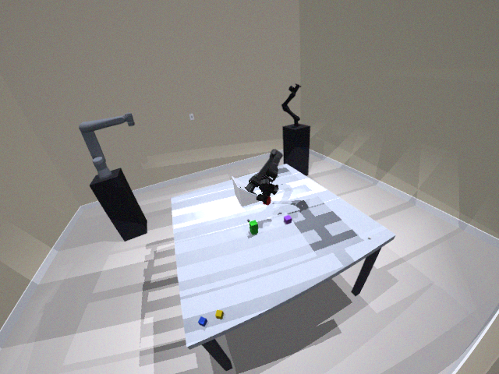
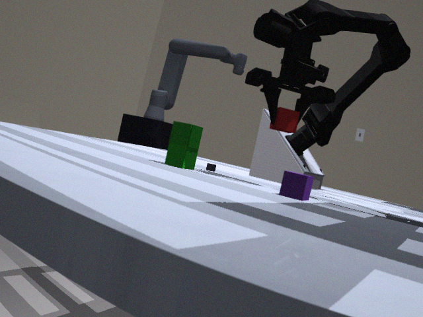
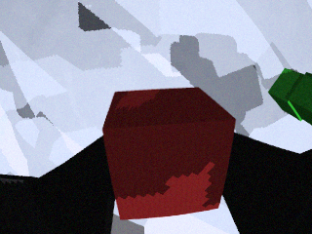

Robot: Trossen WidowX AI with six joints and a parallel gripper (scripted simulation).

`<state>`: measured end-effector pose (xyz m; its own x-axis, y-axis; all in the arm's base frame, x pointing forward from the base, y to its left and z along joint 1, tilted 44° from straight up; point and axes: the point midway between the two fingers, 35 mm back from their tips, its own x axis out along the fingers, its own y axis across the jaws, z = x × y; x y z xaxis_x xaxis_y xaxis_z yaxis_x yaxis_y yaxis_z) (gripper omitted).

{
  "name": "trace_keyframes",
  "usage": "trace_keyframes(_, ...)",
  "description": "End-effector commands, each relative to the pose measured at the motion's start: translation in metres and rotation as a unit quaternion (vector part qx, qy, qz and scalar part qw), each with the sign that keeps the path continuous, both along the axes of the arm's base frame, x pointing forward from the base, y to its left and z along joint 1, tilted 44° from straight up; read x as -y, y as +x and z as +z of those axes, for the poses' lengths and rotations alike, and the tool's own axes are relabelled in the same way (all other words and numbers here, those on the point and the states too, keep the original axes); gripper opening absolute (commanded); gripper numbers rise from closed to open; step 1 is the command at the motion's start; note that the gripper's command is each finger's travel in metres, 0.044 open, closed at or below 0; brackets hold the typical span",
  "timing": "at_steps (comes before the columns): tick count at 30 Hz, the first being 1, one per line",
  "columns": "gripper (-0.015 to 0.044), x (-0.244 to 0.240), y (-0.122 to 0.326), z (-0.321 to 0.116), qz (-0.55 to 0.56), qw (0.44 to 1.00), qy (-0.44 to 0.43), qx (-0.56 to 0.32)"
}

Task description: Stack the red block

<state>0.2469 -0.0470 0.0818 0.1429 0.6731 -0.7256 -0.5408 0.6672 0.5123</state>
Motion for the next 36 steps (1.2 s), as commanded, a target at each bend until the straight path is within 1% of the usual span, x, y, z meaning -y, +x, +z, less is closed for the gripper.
trace_keyframes(1,0.0000,0.014,0.012,-0.004,-0.001,1.000,-0.003,0.001)
trace_keyframes(17,0.0000,0.065,0.055,-0.033,-0.001,1.000,-0.006,0.002)
trace_keyframes(36,0.0000,0.121,0.090,-0.087,-0.001,1.000,-0.007,0.004)
